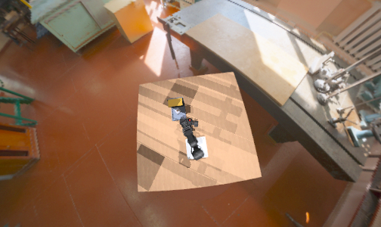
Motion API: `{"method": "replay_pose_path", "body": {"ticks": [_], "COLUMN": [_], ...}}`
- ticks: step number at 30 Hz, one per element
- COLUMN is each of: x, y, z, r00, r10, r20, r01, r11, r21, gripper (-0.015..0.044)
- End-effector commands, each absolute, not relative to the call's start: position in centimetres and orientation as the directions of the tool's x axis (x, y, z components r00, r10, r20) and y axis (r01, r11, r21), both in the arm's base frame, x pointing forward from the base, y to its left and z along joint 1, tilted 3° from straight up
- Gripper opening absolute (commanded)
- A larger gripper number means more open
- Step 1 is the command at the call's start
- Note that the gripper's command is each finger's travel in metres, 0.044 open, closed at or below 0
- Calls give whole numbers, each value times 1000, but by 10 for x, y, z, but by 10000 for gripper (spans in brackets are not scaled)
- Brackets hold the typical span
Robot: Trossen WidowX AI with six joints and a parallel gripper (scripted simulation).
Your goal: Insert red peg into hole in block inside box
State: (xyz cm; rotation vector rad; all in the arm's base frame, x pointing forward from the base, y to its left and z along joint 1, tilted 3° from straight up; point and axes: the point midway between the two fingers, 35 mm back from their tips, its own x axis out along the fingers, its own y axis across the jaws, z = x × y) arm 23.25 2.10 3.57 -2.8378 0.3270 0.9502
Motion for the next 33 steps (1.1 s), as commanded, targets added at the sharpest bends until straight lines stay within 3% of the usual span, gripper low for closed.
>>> {"method": "replay_pose_path", "body": {"ticks": [1,33], "x": [234,240], "y": [22,30], "z": [44,62], "r00": [788,791], "r10": [-155,-145], "r20": [-596,-594], "r01": [-239,-228], "r11": [-969,-971], "r21": [-63,-67], "gripper": [0,0]}}
